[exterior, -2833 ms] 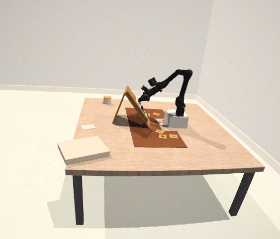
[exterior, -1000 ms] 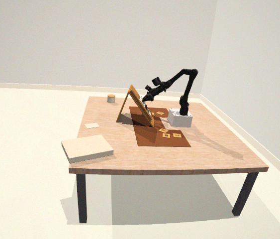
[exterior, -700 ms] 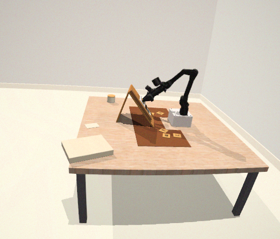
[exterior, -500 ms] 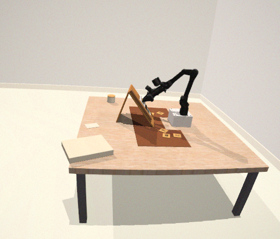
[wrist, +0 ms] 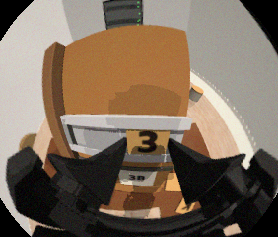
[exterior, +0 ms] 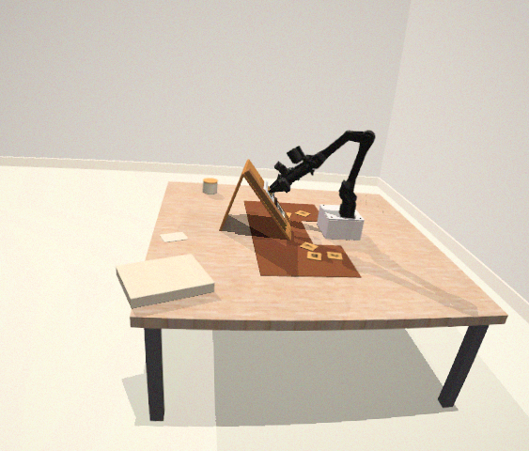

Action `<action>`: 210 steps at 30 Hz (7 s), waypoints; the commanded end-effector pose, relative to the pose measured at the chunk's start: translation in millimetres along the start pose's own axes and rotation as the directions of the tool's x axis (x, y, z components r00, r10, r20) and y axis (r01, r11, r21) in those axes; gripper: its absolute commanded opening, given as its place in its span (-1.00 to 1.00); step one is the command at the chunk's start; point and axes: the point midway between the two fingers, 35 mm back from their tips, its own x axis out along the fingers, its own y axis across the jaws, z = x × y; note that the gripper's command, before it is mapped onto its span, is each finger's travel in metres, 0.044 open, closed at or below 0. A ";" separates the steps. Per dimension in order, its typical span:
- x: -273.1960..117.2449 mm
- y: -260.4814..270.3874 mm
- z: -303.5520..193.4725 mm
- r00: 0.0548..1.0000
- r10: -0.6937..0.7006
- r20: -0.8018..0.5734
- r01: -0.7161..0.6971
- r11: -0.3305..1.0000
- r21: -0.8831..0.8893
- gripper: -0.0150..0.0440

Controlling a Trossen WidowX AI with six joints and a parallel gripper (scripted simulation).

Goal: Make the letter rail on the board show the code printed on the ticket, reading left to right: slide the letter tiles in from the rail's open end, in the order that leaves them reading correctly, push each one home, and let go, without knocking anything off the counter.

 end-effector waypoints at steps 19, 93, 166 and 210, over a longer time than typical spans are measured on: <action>0.1 12.1 -0.2 1.000 -0.003 0.000 0.003 1.000 0.006 -0.49; 0.2 52.4 0.7 1.000 0.000 0.000 0.000 1.000 0.009 -0.49; 0.4 91.8 2.0 1.000 0.003 0.000 -0.003 1.000 0.013 -0.49; -23.5 96.6 2.1 1.000 0.003 -0.001 -0.003 1.000 0.013 0.51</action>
